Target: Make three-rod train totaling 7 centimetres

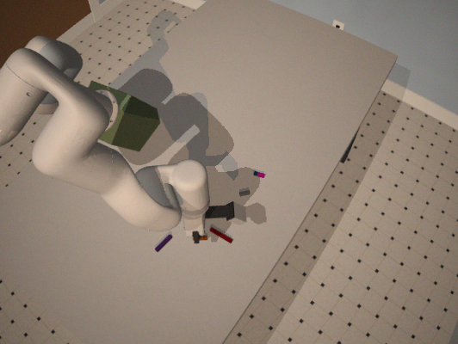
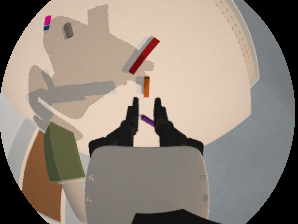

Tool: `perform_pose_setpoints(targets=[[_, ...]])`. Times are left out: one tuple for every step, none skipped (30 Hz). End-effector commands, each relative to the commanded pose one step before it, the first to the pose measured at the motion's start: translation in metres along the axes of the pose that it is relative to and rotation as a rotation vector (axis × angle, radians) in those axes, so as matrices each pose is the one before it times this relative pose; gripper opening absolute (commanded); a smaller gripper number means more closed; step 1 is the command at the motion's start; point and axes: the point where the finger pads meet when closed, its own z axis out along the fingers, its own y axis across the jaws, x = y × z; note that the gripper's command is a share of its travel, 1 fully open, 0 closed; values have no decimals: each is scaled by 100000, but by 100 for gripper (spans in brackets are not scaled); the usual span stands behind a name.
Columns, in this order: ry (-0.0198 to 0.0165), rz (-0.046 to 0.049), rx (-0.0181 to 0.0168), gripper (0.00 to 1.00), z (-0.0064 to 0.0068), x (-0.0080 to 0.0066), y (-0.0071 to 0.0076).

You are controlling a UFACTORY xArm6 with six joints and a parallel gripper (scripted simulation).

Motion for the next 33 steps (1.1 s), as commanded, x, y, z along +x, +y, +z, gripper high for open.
perform_pose_setpoints(targets=[[251, 52, -201, 24, 795, 93, 75], [1, 0, 2, 24, 166, -2, -4], [-1, 0, -2, 24, 167, -2, -2], [0, 0, 0, 24, 167, -2, -3], [1, 0, 2, 24, 167, -2, -4], [-1, 0, -2, 24, 166, -1, -2], [0, 0, 0, 24, 164, -2, -3], [0, 0, 0, 24, 0, 0, 0], [0, 0, 0, 24, 0, 0, 0], [1, 0, 2, 24, 162, -2, -3], [-1, 0, -2, 24, 159, -1, -2], [0, 0, 0, 24, 155, -2, -2], [1, 0, 2, 24, 150, -2, -3], [-1, 0, -1, 24, 145, -1, -1], [0, 0, 0, 24, 139, -2, -2], [0, 0, 1, 24, 133, -2, -3], [0, 0, 0, 24, 126, -2, -2], [0, 0, -1, 24, 119, -1, -1], [0, 0, 0, 24, 111, -1, -2], [0, 0, 1, 24, 102, -1, -2], [1, 0, 1, 24, 94, -1, -2], [0, 0, -1, 24, 86, -1, -1], [0, 0, -1, 24, 77, -1, -1], [0, 0, 0, 24, 68, -1, -1], [0, 0, 0, 24, 0, 0, 0], [0, 0, 0, 24, 0, 0, 0], [0, 0, 0, 24, 59, -1, -1], [0, 0, 0, 24, 50, -1, -1], [0, 0, 0, 24, 42, -1, -1], [0, 0, 0, 24, 34, 0, -1], [0, 0, 0, 24, 26, 0, -1], [0, 0, 0, 24, 20, 0, 0], [0, 0, 0, 24, 14, 0, 0]])
